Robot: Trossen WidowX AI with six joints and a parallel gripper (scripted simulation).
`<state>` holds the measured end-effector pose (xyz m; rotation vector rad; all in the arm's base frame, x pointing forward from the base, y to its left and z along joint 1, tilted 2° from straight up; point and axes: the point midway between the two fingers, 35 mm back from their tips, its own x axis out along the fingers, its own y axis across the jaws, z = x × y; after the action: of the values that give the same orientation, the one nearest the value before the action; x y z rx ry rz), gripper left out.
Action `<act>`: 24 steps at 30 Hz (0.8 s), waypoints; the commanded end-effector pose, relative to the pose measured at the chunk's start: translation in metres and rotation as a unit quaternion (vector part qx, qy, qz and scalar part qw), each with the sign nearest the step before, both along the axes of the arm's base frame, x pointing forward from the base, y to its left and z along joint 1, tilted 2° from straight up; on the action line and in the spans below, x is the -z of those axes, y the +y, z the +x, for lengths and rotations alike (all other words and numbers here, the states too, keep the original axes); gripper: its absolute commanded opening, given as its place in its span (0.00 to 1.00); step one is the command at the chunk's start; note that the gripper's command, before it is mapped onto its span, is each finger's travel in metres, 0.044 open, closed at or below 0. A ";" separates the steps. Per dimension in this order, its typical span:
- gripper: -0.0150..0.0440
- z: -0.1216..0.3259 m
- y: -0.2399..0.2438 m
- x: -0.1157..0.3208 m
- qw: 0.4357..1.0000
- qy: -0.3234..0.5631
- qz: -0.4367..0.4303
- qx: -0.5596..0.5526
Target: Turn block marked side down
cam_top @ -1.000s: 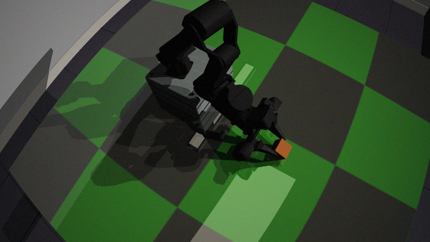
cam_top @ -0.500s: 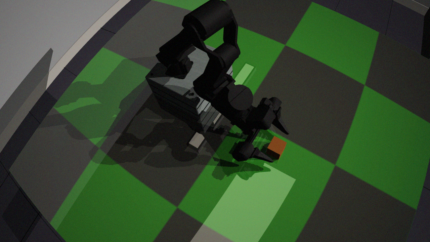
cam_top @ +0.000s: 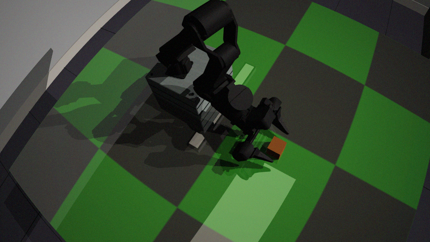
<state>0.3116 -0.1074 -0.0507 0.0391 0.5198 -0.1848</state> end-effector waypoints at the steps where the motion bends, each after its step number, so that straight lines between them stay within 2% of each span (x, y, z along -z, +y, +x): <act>1: 1.00 0.000 0.000 0.000 1.000 -0.001 0.003 0.000; 11: 1.00 0.002 0.000 0.001 1.000 0.009 0.005 0.000; 17: 1.00 0.014 -0.005 -0.007 0.995 0.094 0.023 0.001; 24: 1.00 0.002 -0.002 -0.044 0.978 0.202 0.042 0.003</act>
<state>0.3219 -0.1116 -0.0412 0.0893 0.7831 -0.1800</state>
